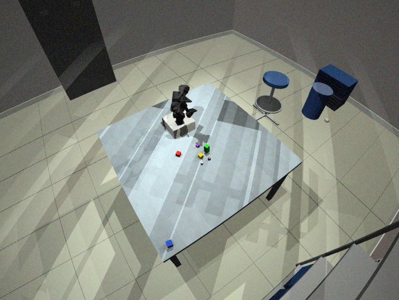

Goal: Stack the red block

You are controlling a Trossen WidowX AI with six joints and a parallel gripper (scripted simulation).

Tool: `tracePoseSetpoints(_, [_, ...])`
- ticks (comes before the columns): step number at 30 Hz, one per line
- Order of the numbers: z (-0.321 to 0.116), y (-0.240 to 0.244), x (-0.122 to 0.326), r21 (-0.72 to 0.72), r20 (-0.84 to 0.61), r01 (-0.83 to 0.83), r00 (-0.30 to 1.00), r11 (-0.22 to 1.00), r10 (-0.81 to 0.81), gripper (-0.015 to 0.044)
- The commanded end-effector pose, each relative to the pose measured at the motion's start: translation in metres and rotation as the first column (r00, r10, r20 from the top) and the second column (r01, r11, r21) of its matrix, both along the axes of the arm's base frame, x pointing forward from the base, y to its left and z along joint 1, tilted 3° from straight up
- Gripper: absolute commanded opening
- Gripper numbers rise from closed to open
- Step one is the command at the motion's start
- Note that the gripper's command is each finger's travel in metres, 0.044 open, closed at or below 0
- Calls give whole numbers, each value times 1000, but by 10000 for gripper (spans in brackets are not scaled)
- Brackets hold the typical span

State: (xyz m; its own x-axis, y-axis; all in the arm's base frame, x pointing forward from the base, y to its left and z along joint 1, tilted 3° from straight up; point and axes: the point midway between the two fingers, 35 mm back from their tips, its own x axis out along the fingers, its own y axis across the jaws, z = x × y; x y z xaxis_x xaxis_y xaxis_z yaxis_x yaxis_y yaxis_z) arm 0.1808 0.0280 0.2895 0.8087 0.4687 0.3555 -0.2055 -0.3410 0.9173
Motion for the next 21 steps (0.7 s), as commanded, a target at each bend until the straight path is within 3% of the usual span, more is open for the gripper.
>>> tracePoseSetpoints(1, [0,-1,1,-2,0,4,1000,1000,-4,426])
tracePoseSetpoints(11, [-2,-39,41,-172,2,235,971,957,-238,440])
tracePoseSetpoints(21, [-26,-78,81,-445,-23,380,900,811,-435,440])
